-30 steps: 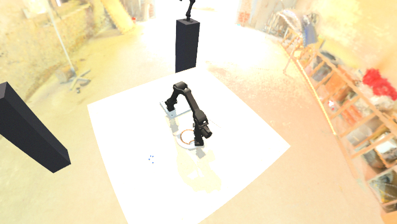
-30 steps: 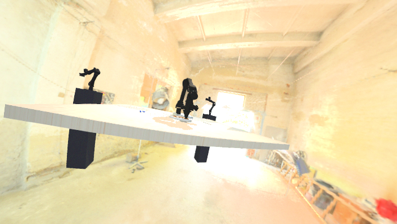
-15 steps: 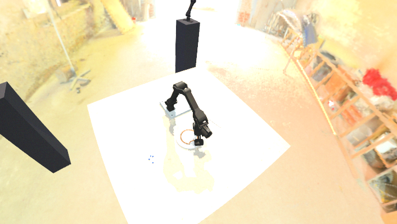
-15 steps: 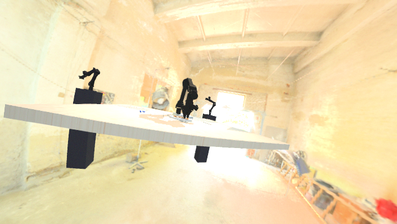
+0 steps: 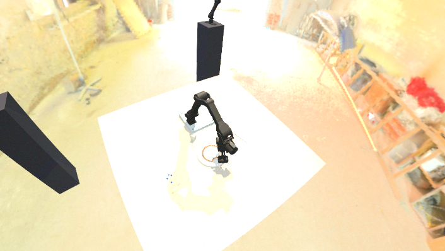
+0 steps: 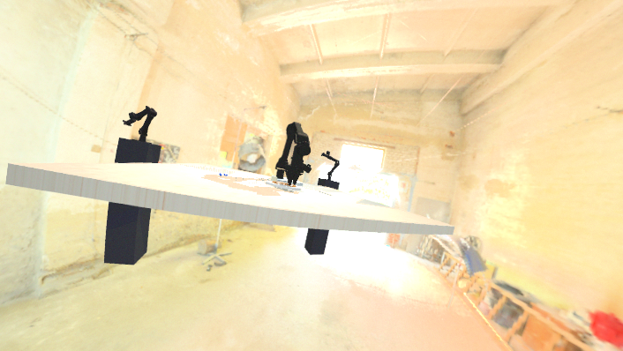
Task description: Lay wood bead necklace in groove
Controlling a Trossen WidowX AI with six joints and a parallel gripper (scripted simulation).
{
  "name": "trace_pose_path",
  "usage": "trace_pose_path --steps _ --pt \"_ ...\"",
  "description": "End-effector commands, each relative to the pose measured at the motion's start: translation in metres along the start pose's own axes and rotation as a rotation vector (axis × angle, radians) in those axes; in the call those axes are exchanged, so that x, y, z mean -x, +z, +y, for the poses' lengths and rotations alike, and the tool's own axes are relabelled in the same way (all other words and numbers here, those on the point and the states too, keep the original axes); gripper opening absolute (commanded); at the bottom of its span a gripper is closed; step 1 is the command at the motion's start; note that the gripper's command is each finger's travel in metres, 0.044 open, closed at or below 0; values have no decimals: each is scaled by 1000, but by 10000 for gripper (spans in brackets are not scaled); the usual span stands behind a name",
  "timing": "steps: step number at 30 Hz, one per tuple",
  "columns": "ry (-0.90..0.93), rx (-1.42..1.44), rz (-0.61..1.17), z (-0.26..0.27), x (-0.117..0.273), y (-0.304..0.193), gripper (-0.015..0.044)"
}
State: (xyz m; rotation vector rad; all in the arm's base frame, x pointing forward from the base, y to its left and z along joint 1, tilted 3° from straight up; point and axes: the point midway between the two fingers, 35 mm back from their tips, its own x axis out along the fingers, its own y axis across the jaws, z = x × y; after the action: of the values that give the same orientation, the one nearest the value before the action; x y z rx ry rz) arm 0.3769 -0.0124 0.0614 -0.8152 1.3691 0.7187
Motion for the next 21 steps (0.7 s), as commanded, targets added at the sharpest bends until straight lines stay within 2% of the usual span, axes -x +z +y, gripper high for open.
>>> trace_pose_path --steps 1,2,9,14,19,21 --pt "-5 3 3 -1 1 0 440" --pt "-5 3 3 -1 1 0 440" --pt "-5 7 4 -1 32 -12 256" --pt "-5 8 4 -1 32 -13 125" --pt "-5 8 4 -1 17 -13 120" --pt "-12 2 -4 -3 26 -11 120"
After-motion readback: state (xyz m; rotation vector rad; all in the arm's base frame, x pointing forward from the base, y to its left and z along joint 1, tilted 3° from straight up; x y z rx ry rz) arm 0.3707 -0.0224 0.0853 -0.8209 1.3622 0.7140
